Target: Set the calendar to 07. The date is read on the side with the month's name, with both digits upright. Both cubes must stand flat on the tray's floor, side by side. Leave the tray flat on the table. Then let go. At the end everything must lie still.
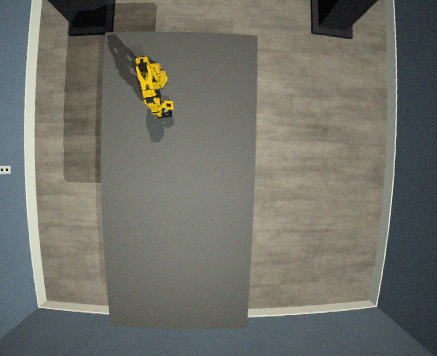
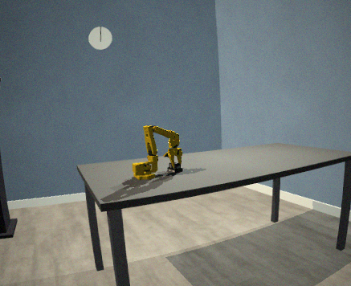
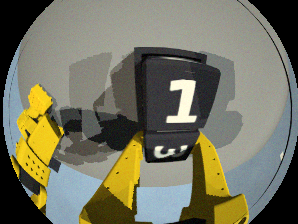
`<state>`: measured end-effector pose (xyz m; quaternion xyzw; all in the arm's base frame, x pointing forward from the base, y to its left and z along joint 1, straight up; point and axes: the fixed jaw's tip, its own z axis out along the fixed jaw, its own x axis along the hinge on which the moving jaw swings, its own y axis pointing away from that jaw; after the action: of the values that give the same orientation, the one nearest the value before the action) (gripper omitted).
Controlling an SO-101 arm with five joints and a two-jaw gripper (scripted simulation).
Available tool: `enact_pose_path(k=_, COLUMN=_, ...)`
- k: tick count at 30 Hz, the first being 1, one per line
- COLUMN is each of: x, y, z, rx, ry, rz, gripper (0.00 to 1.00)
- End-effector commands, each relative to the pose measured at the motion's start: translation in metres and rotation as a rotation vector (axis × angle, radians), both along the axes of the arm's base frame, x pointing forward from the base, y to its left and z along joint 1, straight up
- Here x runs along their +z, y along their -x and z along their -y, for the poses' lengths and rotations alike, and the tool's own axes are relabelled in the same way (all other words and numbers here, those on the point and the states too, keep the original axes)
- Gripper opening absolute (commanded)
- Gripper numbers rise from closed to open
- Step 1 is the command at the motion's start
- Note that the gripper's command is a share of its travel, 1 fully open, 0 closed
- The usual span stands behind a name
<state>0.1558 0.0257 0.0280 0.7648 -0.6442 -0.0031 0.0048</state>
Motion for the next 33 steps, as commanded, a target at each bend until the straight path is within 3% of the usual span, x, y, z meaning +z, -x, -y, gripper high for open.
enact_pose_path(k=1, x=0.007, y=-0.007, z=-0.003, rx=0.016, ry=-0.008, rz=0.039, gripper=0.00)
enact_pose_path(k=20, x=0.050, y=-0.004, z=-0.002, rx=0.016, ry=-0.008, rz=0.039, gripper=0.00)
enact_pose_path(k=33, x=0.055, y=-0.003, z=-0.002, rx=0.016, ry=-0.008, rz=0.039, gripper=0.00)
